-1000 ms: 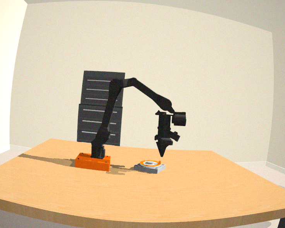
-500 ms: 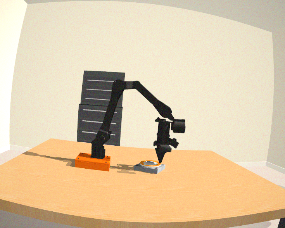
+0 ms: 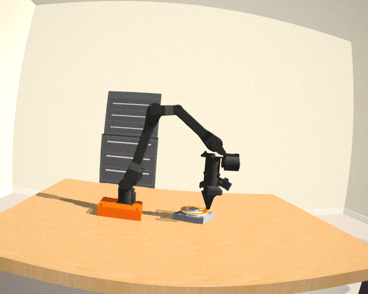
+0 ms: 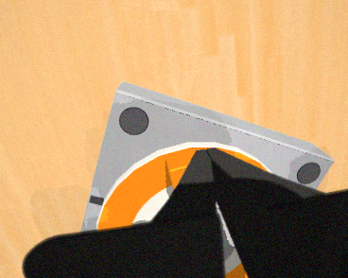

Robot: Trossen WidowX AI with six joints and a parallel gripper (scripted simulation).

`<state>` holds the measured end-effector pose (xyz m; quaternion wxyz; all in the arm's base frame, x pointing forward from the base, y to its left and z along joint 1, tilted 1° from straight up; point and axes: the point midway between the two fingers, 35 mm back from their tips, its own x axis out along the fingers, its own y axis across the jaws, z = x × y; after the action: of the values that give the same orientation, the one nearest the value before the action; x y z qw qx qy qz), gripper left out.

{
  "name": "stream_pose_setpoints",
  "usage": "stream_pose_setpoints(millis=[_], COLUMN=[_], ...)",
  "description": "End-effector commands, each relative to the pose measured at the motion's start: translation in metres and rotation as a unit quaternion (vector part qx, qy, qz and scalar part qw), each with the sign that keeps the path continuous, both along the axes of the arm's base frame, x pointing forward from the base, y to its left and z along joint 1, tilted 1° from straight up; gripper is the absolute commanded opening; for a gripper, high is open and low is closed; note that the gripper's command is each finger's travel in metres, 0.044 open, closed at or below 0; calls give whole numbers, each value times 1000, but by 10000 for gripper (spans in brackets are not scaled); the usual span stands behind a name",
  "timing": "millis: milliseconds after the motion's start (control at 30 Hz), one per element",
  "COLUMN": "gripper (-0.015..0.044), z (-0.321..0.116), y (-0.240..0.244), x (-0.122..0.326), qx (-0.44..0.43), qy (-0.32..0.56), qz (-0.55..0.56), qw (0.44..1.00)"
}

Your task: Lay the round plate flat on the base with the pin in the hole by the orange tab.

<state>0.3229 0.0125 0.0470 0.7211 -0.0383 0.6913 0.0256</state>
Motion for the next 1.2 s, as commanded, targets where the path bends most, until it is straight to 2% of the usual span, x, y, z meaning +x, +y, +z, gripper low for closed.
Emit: stream_pose_setpoints(millis=[0,1167], gripper=[0,0], z=[-1,2], y=[7,40], x=[0,-18], qx=[4,6], qy=[1,2], qz=[1,1], qw=[1000,1000])
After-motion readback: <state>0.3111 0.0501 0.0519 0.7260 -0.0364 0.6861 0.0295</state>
